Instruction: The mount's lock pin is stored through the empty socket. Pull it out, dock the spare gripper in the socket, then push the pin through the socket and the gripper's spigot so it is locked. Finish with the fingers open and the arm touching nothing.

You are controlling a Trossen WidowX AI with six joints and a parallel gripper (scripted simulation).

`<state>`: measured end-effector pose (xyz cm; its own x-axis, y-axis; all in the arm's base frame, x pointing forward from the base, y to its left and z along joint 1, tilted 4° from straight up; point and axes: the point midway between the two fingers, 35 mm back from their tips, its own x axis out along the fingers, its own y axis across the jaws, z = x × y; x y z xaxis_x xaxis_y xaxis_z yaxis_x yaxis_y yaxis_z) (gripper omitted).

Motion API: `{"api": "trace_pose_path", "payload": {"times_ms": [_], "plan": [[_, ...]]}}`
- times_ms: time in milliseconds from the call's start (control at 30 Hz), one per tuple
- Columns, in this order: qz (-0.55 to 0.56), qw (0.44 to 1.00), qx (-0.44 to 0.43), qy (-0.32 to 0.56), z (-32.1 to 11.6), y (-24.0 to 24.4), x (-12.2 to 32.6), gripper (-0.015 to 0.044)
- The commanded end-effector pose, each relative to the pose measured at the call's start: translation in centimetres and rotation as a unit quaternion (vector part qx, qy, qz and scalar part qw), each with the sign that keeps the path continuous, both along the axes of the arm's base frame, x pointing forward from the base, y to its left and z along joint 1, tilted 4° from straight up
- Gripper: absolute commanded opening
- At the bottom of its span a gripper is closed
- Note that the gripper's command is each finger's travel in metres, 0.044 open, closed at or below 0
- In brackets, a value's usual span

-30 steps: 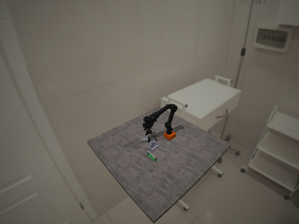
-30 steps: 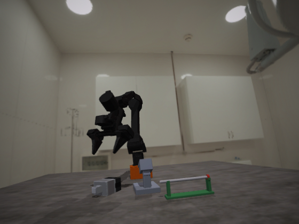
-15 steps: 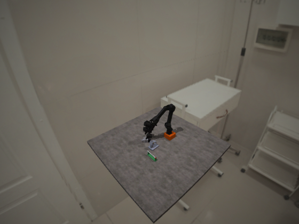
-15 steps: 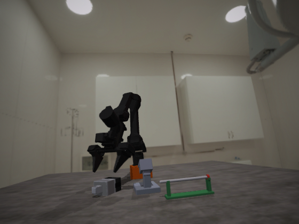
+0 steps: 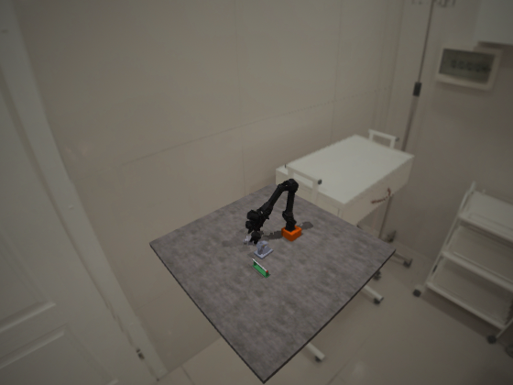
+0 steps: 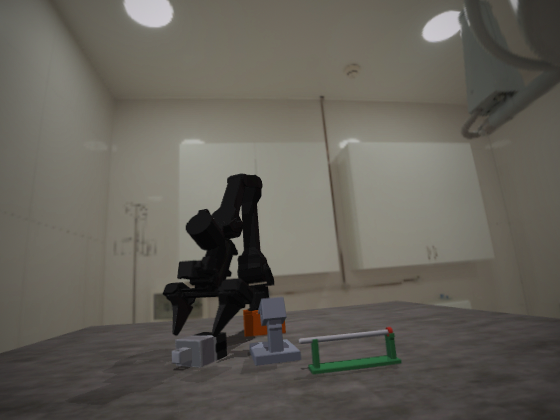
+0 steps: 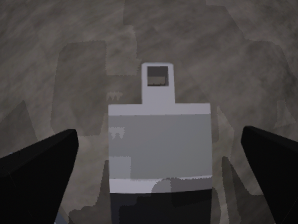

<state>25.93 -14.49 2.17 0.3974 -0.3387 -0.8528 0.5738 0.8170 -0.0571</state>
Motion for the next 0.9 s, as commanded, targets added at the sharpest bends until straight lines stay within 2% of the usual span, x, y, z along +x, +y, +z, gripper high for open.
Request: {"api": "trace_pose_path", "payload": {"times_ms": [0, 833, 867], "plan": [[0.002, 1.0, 0.001, 0.001, -0.7, 0.0, 0.0, 0.044], [0.002, 1.0, 0.001, 0.002, -4.4, 0.1, -0.5, 0.044], [0.002, 1.0, 0.001, 0.002, -4.4, 0.1, -0.5, 0.0414]]}}
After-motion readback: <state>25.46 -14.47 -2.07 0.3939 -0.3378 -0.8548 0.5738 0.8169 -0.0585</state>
